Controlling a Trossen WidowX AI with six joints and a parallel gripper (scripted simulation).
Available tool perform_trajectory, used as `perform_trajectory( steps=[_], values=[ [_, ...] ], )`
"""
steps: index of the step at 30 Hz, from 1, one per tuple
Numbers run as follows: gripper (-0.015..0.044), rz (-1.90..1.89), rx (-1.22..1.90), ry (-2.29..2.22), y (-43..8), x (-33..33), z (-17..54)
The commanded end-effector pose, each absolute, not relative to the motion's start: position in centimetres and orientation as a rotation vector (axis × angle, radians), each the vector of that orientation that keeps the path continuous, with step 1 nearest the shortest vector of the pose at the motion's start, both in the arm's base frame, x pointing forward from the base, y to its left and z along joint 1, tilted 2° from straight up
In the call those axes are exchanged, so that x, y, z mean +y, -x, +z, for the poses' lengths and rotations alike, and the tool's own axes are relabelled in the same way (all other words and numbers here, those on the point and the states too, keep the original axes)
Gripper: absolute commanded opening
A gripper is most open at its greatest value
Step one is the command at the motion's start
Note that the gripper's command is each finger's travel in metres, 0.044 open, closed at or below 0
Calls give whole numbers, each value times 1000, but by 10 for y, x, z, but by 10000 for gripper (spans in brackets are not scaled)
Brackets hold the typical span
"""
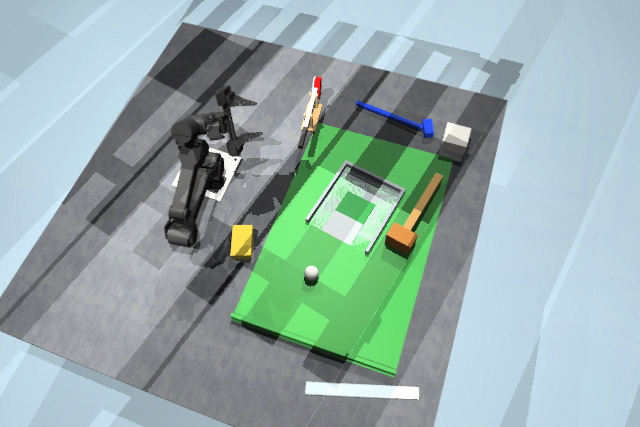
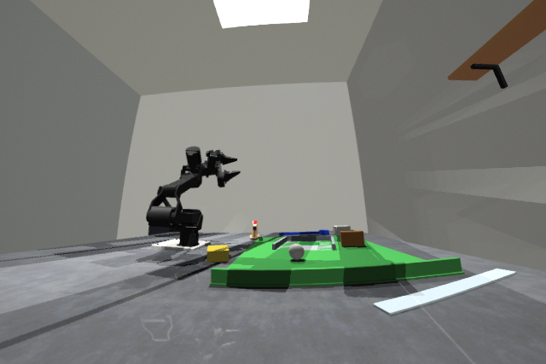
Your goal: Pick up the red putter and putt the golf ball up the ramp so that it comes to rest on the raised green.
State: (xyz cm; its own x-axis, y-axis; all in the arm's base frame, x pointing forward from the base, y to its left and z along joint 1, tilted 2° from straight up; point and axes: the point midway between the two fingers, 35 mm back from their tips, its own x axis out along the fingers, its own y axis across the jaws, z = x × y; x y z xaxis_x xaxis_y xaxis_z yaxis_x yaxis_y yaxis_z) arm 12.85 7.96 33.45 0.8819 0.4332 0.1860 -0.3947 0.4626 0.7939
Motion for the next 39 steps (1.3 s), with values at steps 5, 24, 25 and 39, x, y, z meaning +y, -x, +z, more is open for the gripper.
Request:
perform_trajectory(
  steps=[5,24,25,39],
  values=[
    [440,534,-26,-731,-123,105,347],
    [440,904,175,961,-166,262,255],
    [440,943,225,1025,-170,264,243],
    [440,1504,848,1223,-197,243,136]
  ],
)
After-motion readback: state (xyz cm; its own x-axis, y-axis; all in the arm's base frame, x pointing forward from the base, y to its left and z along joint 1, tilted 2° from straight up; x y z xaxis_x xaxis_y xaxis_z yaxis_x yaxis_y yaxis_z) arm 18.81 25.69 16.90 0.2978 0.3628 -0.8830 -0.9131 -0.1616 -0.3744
